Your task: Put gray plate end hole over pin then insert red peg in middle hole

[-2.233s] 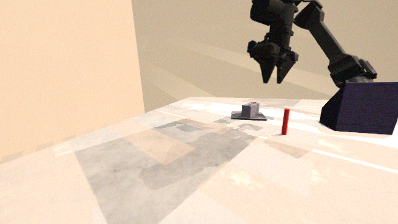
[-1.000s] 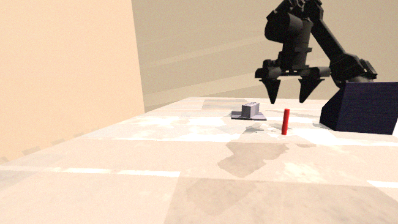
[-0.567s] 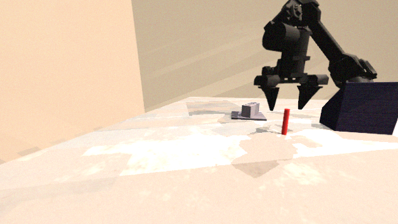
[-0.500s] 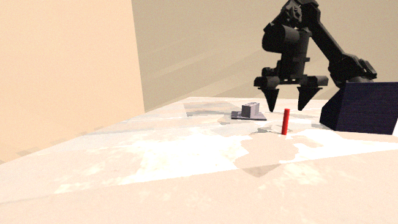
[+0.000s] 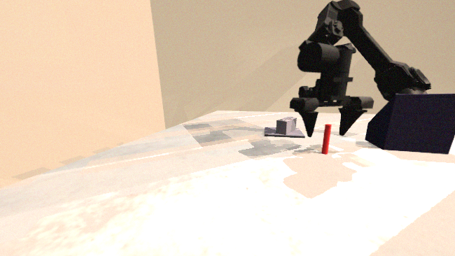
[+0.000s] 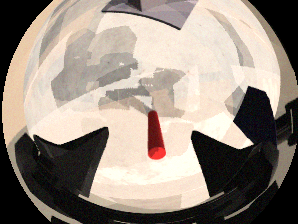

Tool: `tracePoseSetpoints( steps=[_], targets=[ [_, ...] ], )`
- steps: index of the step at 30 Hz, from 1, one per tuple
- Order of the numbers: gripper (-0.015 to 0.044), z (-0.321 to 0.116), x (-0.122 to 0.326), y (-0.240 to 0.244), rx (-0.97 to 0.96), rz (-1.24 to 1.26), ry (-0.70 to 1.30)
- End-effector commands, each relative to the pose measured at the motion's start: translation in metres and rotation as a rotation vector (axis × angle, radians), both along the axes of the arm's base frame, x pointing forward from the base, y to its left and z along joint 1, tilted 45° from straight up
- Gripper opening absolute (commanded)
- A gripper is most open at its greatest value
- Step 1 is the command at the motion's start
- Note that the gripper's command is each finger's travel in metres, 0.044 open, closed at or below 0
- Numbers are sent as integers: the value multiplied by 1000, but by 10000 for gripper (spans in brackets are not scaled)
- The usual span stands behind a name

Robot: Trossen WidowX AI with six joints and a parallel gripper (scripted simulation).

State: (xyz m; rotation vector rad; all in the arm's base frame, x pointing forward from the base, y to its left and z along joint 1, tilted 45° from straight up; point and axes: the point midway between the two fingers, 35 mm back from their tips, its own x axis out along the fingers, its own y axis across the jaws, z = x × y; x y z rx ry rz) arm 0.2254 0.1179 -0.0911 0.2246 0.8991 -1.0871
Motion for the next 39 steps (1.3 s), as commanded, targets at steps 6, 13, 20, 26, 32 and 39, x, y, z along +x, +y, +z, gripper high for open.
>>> tracePoseSetpoints(
  steps=[6,13,20,26,32,39],
  targets=[
    [335,-5,-1,-8,-12,0,8],
    [151,-5,-1,-8,-12,0,8],
    [7,-5,-1,-8,-12,0,8],
    [0,-5,-1,-8,-12,0,8],
    [0,-4,-1,-7,-11,0,8],
    [0,7,-2,7,-9,1,9]
  ],
)
